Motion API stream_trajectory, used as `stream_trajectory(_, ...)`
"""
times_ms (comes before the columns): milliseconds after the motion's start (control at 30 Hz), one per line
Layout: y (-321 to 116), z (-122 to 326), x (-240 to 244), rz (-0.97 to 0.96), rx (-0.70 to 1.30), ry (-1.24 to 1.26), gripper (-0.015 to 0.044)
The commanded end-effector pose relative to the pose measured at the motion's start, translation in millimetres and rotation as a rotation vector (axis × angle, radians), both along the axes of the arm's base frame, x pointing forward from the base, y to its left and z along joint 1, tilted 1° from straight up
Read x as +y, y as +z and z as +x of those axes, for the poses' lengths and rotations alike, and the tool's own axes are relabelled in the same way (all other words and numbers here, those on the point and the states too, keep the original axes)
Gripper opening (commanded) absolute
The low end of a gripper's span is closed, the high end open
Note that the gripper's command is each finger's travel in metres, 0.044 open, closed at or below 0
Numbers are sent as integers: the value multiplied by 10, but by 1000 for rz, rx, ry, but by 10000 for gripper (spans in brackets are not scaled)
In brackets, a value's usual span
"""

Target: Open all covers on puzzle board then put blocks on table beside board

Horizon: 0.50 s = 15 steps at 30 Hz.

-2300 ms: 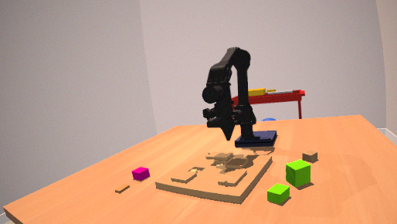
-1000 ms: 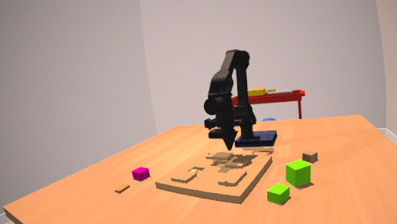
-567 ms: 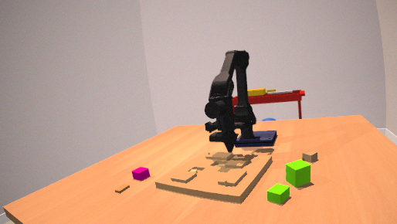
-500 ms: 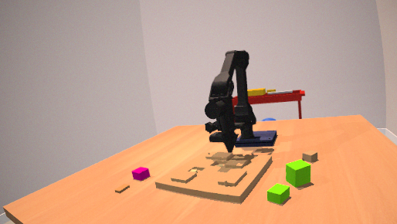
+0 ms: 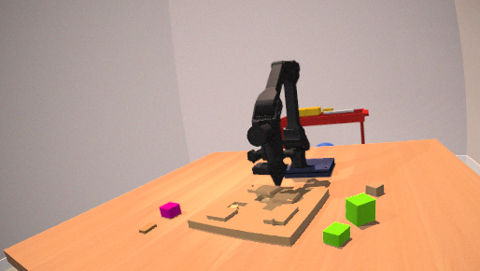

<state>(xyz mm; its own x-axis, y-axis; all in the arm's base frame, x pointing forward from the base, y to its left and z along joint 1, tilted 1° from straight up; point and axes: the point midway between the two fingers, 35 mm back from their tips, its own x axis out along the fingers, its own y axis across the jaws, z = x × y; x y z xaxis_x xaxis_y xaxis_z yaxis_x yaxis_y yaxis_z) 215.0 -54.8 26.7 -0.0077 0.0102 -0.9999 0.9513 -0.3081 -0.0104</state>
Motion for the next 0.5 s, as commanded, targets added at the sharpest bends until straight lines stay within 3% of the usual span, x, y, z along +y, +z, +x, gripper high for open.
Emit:
stream_trajectory(0,2,63,-2,1,-5,-3,0)
stream_trajectory(467,4,211,-43,0,-6,-3,0)
